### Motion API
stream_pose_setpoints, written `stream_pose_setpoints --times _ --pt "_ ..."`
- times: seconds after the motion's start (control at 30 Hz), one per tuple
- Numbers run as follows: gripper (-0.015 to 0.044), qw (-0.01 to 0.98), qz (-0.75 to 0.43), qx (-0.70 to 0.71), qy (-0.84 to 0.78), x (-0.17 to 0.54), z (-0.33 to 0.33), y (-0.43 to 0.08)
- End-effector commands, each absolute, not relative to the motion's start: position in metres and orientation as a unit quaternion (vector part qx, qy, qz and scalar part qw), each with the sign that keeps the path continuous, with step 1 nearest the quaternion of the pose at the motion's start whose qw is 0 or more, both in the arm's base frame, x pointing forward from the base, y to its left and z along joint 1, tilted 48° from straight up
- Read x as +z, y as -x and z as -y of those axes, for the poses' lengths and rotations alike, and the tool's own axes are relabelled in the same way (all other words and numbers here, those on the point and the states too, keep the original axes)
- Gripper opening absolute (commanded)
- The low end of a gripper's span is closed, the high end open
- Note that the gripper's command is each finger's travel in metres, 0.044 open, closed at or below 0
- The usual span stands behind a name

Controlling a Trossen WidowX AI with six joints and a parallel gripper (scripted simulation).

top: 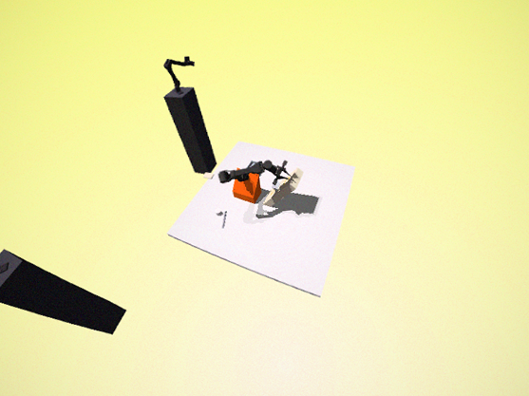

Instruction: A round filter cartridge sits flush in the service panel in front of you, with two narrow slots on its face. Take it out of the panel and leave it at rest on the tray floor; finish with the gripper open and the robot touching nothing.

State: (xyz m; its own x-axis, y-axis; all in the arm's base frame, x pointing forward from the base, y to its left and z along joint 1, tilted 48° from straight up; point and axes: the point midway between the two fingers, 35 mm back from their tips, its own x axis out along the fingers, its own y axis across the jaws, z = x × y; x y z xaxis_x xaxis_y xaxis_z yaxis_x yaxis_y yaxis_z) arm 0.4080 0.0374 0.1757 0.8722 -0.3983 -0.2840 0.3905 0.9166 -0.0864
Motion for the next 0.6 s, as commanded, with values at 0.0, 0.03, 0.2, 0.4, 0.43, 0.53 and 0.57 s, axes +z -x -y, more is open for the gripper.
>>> stream_pose_setpoints --times 0.0,0.03,0.2,0.4,0.43,0.53,0.57 --pt "0.0093 0.957 -0.177 -0.23 -0.019 0.143 -0.045 -0.38" --pt "0.0093 0.953 -0.184 -0.24 -0.029 0.133 -0.046 -0.371" --pt "0.0093 0.933 -0.196 -0.295 -0.061 0.09 -0.047 -0.319" --pt "0.0093 0.929 -0.19 -0.31 -0.067 0.081 -0.045 -0.305" --pt "0.0093 0.929 -0.19 -0.31 -0.067 0.081 -0.045 -0.305" --pt "0.0093 0.929 -0.191 -0.31 -0.067 0.081 -0.044 -0.306" --pt "0.0093 0.929 -0.191 -0.31 -0.068 0.08 -0.044 -0.307"
